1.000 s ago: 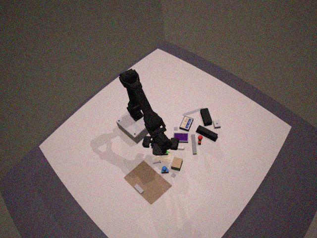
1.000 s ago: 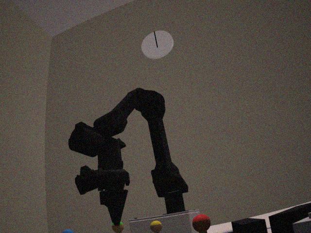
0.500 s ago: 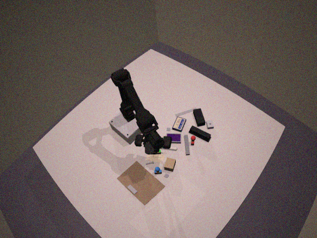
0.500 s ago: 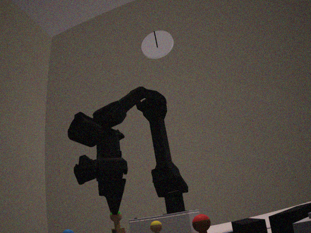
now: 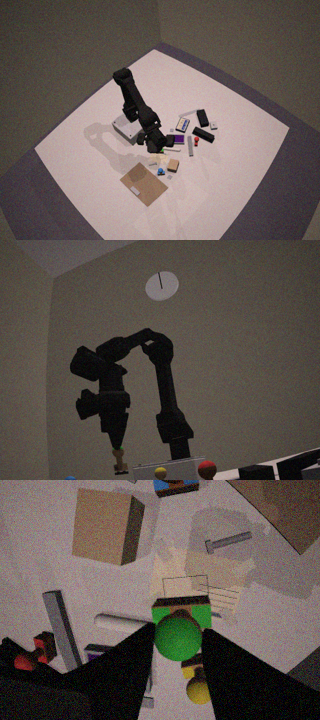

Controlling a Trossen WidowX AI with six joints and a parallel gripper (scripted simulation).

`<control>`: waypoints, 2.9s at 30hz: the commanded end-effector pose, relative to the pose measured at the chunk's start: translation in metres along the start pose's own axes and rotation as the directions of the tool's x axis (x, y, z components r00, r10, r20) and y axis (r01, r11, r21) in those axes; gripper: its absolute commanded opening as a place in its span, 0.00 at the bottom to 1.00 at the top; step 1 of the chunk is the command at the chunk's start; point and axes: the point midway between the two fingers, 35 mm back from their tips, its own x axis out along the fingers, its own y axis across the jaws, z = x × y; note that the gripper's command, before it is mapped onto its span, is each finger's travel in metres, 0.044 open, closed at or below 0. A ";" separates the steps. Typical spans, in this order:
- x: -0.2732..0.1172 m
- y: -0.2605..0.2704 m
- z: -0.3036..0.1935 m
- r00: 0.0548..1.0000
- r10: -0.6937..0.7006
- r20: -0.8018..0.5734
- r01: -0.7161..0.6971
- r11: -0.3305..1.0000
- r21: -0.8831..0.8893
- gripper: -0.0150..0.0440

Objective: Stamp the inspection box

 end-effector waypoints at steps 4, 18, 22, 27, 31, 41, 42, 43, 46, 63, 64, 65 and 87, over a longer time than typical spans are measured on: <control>-0.008 0.005 0.001 1.000 0.002 0.007 -0.002 1.000 0.003 0.25; 0.000 0.085 -0.002 1.000 0.008 0.006 -0.008 1.000 0.000 0.25; 0.004 0.108 -0.008 1.000 0.011 0.005 -0.011 1.000 -0.001 0.25; 0.006 0.117 -0.011 1.000 0.012 0.005 -0.012 1.000 -0.001 0.25; 0.012 0.117 -0.011 1.000 0.012 0.005 -0.012 1.000 -0.001 0.25; 0.029 0.116 -0.011 1.000 0.012 0.005 -0.012 1.000 -0.001 0.25; 0.030 0.115 -0.011 1.000 0.012 0.005 -0.012 1.000 -0.001 0.25; 0.032 0.115 -0.011 1.000 0.012 0.005 -0.012 1.000 -0.001 0.25; 0.037 0.115 -0.011 1.000 0.012 0.005 -0.012 1.000 -0.001 0.25; 0.064 0.110 -0.012 1.000 0.012 0.005 -0.012 1.000 -0.001 0.25; 0.066 0.110 -0.012 1.000 0.012 0.005 -0.012 1.000 -0.001 0.25; 0.067 0.109 -0.012 1.000 0.012 0.005 -0.012 1.000 -0.001 0.25; 0.032 0.119 -0.009 1.000 0.015 0.005 -0.015 1.000 -0.004 0.68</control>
